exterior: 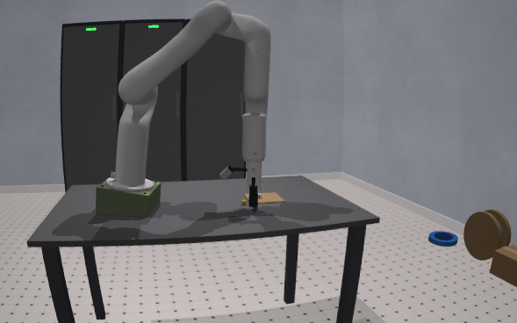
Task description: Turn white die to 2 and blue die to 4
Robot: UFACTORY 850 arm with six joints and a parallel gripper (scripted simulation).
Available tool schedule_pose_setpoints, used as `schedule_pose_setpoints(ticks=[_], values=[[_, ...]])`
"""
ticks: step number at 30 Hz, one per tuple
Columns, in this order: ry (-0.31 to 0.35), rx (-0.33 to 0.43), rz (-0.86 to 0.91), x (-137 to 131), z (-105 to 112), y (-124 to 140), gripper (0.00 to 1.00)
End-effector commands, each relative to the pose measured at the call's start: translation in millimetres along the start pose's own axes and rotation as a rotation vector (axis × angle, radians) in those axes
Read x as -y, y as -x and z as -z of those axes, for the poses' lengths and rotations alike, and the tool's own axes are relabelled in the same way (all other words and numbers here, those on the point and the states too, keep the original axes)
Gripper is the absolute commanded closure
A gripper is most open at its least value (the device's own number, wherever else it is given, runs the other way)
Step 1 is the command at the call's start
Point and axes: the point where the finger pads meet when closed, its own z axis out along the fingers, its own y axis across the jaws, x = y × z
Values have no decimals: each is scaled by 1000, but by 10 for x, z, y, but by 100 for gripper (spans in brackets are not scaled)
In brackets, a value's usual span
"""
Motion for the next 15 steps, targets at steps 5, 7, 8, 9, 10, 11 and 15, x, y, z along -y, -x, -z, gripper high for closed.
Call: schedule_pose_setpoints(ticks=[5, 7, 8, 9, 10, 11, 15], values=[[0, 1, 0, -1, -73, 7, 69], [0, 1, 0, -1, -101, 7, 69], [0, 1, 0, -1, -114, 7, 69], [0, 1, 0, -1, -125, 7, 69], [0, 1, 0, -1, -135, 7, 69], [0, 1, 0, -1, -143, 7, 69], [0, 1, 0, -1, -156, 7, 69]])
